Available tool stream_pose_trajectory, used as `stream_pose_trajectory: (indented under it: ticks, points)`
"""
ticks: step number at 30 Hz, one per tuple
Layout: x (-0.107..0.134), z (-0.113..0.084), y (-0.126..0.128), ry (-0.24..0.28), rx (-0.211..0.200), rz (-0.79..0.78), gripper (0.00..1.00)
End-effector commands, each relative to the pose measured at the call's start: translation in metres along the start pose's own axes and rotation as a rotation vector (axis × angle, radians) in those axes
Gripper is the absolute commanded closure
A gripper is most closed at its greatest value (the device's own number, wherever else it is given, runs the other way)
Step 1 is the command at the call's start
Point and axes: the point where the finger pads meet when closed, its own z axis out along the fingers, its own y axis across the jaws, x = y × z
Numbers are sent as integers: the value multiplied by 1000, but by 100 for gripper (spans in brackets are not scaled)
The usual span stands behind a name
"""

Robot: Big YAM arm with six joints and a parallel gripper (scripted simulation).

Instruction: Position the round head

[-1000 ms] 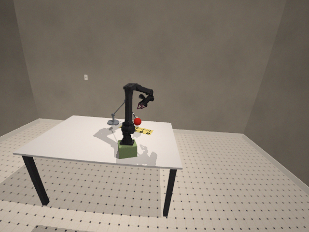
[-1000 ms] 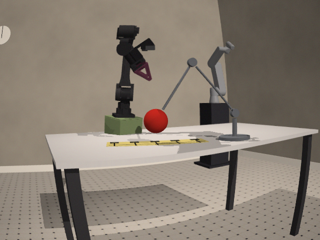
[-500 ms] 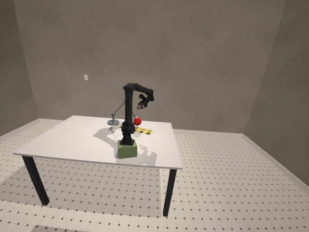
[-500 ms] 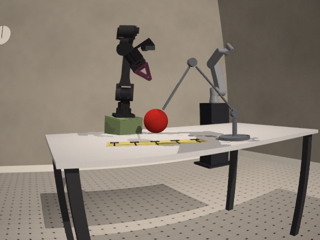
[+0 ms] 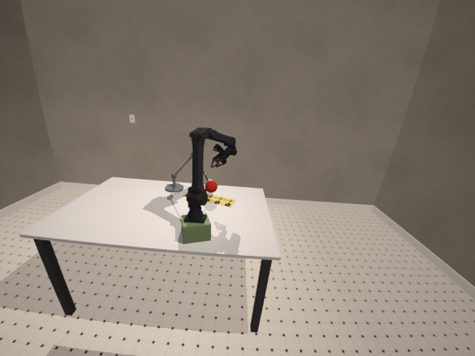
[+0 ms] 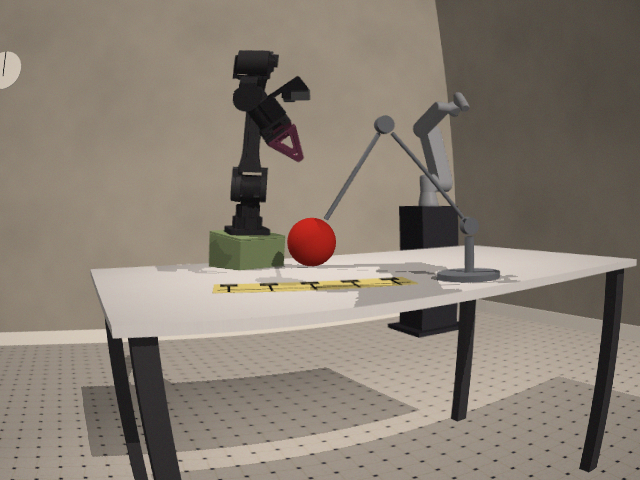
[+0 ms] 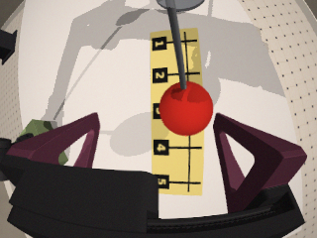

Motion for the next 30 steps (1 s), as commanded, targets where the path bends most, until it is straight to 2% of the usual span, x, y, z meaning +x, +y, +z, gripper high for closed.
stream_pose_trajectory:
  ticks: [1,9,24,30]
  points:
    - [-3,-4,0,0,9,-7,0]
    - [-3,-4,0,0,9,-7,0]
    - [-36,7,-6,172,198,-142,0]
    - [-33,18,-8,172,193,-143,0]
